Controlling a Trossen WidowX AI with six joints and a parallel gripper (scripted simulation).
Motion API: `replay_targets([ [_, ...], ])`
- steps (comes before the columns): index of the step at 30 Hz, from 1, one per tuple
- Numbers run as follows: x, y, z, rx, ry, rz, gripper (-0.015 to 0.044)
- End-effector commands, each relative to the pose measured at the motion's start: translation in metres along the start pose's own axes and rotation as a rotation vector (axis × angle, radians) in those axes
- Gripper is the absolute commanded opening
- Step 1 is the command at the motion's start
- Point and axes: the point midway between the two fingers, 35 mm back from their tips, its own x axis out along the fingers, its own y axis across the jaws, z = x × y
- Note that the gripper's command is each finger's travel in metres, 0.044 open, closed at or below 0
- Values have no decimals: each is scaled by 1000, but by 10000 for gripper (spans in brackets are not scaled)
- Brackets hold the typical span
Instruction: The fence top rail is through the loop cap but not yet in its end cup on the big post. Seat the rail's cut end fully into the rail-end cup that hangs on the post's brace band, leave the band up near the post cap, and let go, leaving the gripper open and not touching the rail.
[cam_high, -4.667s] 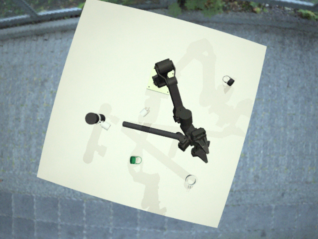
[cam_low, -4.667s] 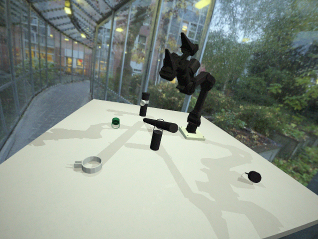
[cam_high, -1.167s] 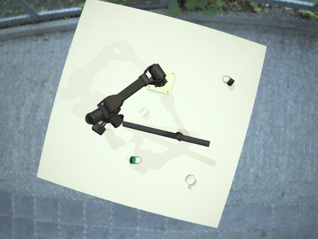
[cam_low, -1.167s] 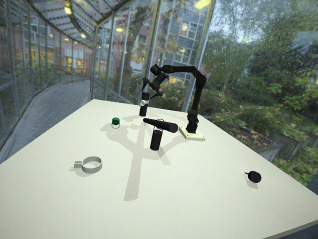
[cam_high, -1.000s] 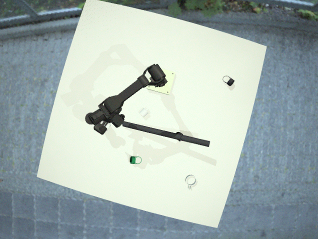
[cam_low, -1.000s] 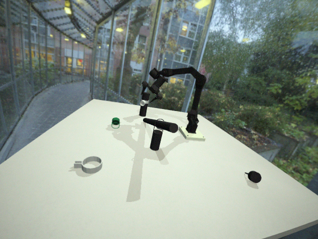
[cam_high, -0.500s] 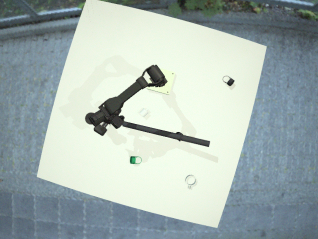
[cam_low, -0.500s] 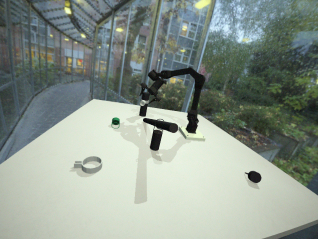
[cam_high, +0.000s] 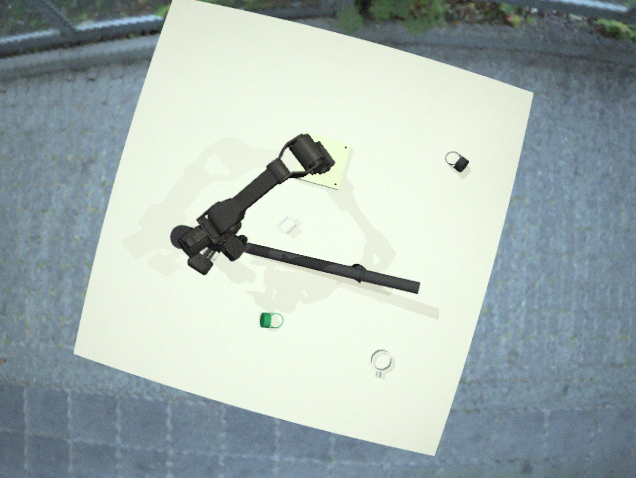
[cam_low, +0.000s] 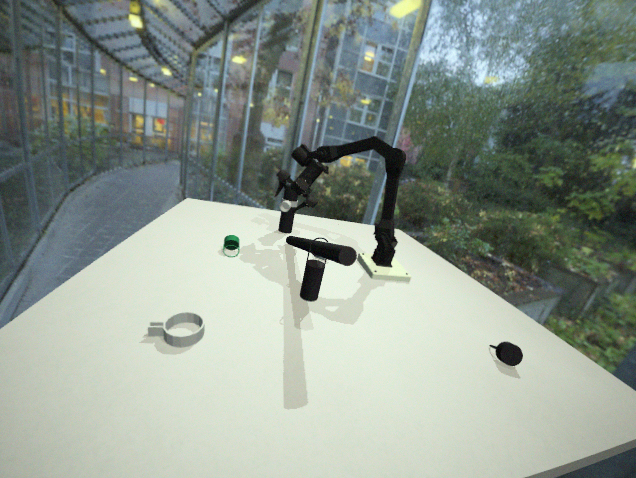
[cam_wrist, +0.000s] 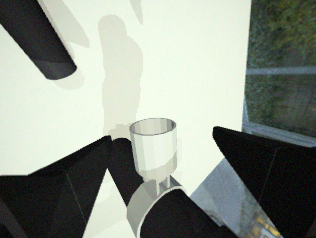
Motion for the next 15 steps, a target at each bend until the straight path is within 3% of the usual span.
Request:
replay_targets([
  [1, 10, 4, 0, 6, 0, 12, 440],
  [15, 33, 6, 1, 6, -1, 11, 440],
])
